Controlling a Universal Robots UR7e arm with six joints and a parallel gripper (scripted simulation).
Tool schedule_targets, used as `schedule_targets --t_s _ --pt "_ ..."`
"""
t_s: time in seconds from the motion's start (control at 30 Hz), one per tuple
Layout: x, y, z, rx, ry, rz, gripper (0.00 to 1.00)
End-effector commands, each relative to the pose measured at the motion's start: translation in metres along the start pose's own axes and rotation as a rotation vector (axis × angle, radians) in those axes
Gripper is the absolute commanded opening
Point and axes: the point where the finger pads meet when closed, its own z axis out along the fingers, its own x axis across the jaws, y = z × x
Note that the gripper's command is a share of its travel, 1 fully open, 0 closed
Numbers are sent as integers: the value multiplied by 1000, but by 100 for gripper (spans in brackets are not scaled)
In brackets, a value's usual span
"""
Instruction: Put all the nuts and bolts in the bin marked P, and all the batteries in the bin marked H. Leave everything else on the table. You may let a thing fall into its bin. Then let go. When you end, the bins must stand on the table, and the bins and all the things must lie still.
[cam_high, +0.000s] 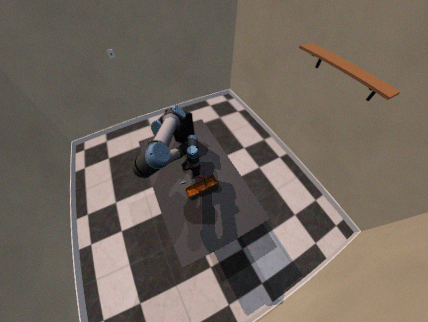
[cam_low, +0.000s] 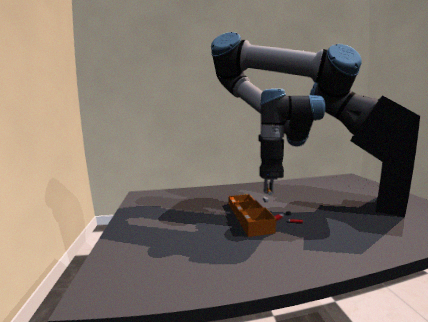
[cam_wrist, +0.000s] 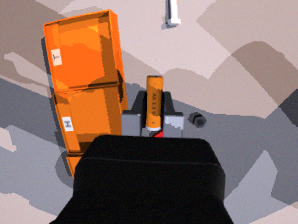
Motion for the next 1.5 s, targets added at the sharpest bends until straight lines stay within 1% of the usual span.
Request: schedule_targets --t_s 0.0,0.2,0.27,0.37,0.43,1.0,1.33,1.4,1.47 --pt "-26 14 0 0 6 -120 31" --pt "-58 31 1 0 6 -120 31" --pt "-58 31 1 0 6 -120 31" --pt "-72 38 1 0 6 -120 31" --pt "-74 40 1 0 6 -120 31" --pt "-72 38 1 0 6 -120 31" --pt "-72 38 21 0 6 -120 31" --pt "-72 38 21 0 6 -120 31" --pt "-72 38 25 0 6 -120 31"
